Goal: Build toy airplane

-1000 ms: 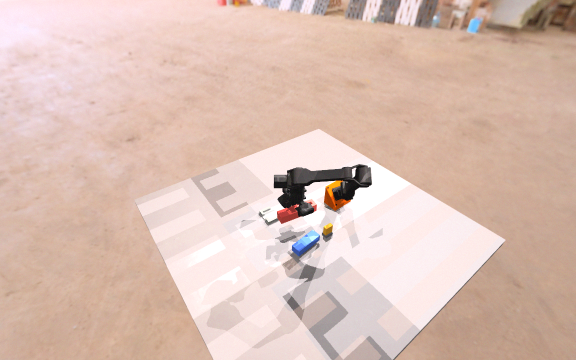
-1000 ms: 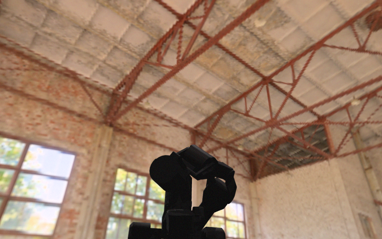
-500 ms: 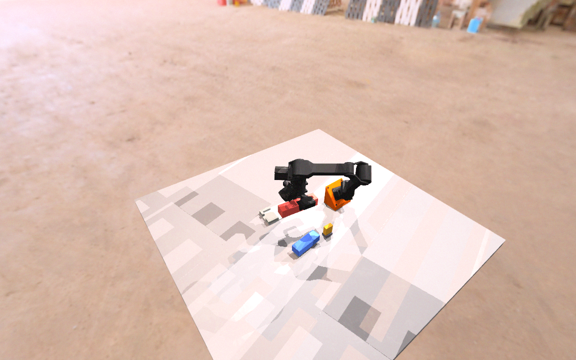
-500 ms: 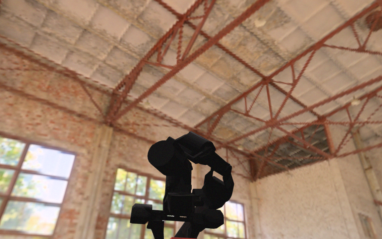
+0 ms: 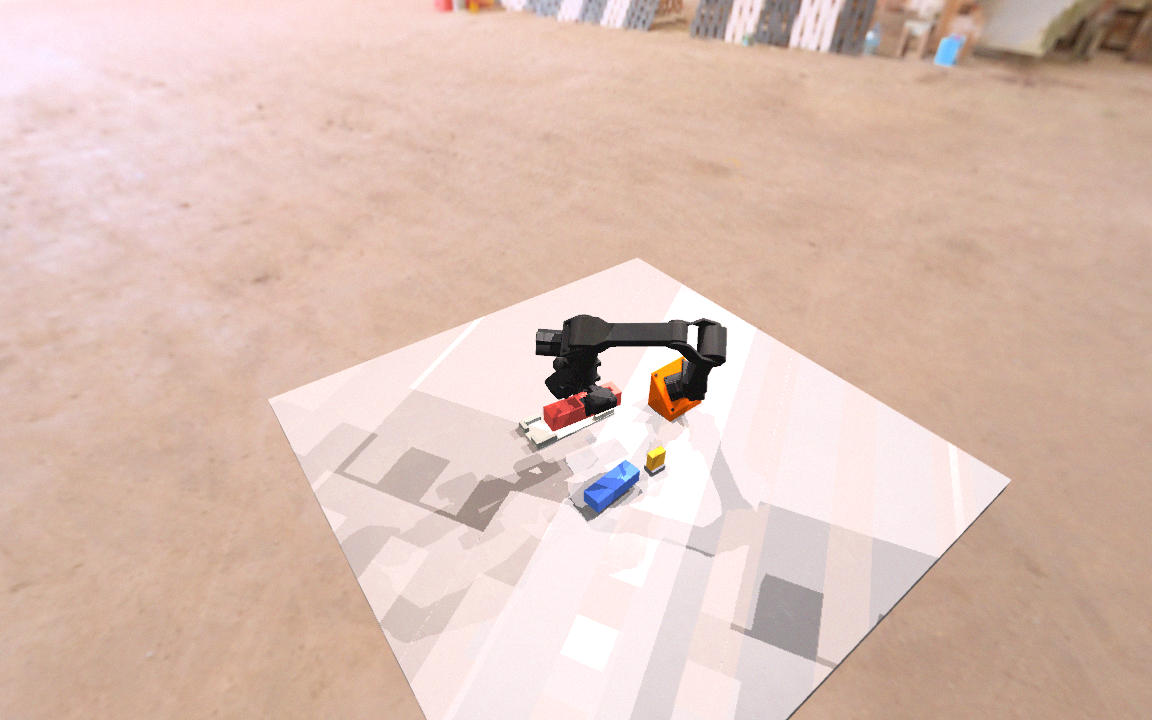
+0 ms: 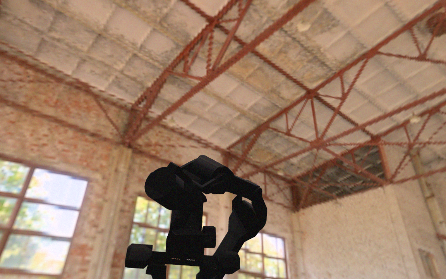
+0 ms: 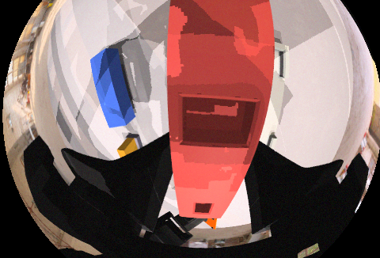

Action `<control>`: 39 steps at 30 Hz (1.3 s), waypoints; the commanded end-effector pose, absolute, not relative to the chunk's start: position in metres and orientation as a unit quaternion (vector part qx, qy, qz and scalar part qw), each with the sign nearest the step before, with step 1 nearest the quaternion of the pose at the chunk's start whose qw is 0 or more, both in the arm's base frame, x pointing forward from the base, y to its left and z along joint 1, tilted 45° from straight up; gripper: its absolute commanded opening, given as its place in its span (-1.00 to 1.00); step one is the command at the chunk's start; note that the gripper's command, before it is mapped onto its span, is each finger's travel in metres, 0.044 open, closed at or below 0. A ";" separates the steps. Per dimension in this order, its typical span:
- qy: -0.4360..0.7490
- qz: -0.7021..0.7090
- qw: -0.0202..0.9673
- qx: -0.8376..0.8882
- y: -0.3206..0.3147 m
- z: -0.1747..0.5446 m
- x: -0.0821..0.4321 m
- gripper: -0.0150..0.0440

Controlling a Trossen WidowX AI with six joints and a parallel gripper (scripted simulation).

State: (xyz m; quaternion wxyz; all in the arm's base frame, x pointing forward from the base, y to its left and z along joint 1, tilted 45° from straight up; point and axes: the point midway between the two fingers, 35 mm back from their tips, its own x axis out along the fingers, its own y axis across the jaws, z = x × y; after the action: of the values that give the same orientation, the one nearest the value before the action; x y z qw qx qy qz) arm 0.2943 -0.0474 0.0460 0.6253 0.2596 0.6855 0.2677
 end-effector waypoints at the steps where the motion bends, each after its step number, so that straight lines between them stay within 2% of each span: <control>1: 0.686 0.271 0.625 0.256 -0.053 0.033 0.294 -0.49; 32: 0.676 0.294 0.635 0.233 -0.081 -0.055 0.288 -0.49; 39: 0.676 0.294 0.635 0.233 -0.081 -0.055 0.288 0.13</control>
State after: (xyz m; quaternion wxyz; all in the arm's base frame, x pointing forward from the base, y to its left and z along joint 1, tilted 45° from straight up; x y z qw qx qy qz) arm 0.2888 -0.0806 -0.0533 0.6344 0.2359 0.6754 0.2928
